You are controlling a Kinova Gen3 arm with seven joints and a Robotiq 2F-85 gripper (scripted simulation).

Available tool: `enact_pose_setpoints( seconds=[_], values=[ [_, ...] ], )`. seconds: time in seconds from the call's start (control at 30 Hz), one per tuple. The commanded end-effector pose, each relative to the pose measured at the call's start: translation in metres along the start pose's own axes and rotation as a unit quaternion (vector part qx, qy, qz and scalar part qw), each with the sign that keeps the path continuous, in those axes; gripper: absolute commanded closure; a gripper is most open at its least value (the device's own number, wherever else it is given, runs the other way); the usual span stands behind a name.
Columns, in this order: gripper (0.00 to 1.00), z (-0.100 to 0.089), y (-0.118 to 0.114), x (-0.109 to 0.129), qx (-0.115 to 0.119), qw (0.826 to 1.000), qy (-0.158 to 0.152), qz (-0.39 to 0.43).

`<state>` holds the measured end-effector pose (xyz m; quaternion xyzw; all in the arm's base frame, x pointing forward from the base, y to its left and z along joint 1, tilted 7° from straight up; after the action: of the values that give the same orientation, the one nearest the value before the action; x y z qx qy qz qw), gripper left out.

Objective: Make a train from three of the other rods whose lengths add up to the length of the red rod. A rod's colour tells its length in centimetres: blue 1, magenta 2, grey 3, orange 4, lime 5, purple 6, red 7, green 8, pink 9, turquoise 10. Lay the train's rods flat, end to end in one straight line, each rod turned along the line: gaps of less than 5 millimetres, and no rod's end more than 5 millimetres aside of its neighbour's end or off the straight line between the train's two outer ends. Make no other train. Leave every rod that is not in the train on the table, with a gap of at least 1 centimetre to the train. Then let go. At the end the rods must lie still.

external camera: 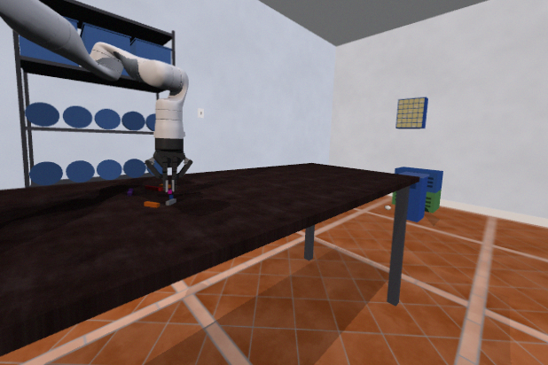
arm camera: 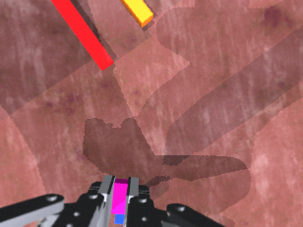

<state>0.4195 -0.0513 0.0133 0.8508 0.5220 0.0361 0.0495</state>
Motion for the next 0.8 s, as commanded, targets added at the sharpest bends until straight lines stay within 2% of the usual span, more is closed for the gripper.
enact_pose_setpoints(
  seconds=[0.0,0.77],
  values=[
    [0.95,0.0013,0.0025,-0.0001,-0.003,1.000,0.000,0.000],
    [0.95,0.0012,0.0052,-0.0004,-0.003,1.000,0.000,-0.001]
  ],
)
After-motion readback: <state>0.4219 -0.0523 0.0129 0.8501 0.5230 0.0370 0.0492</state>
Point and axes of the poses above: the point where the finger pads meet when closed, its own z axis out along the fingers, its own y axis across the jaws, x = y × z, the point moved 10 cm from there along -z, back along the fingers, and after that the axes turned 3 degrees about z, right-handed, at the moved point
